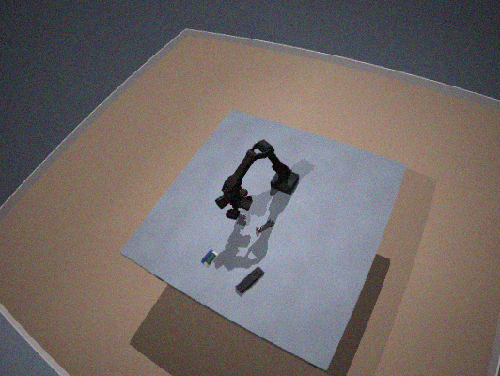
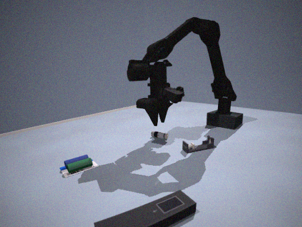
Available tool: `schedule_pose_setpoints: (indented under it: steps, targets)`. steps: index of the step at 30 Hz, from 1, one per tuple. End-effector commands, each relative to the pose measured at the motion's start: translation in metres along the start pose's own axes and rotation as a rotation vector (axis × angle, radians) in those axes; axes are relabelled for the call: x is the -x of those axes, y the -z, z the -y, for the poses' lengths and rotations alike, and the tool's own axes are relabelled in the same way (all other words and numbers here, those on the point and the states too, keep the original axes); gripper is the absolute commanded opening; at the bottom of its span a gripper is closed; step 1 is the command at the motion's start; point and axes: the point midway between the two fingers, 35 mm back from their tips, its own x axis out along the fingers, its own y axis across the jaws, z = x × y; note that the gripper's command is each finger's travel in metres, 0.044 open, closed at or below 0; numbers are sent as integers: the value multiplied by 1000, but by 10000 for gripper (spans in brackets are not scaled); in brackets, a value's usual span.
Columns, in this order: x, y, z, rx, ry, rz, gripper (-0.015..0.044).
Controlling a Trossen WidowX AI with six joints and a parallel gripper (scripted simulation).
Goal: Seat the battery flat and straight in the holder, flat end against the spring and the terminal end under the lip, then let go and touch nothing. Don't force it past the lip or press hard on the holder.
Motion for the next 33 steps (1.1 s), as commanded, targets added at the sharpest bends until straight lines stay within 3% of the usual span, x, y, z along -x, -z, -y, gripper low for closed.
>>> schedule_pose_setpoints:
  steps: [1,29,33]
  targets:
    - [-5,0,1,8,1,4,229]
    - [-48,0,0,8,1,4,229]
    - [-48,0,0,8,1,4,124]
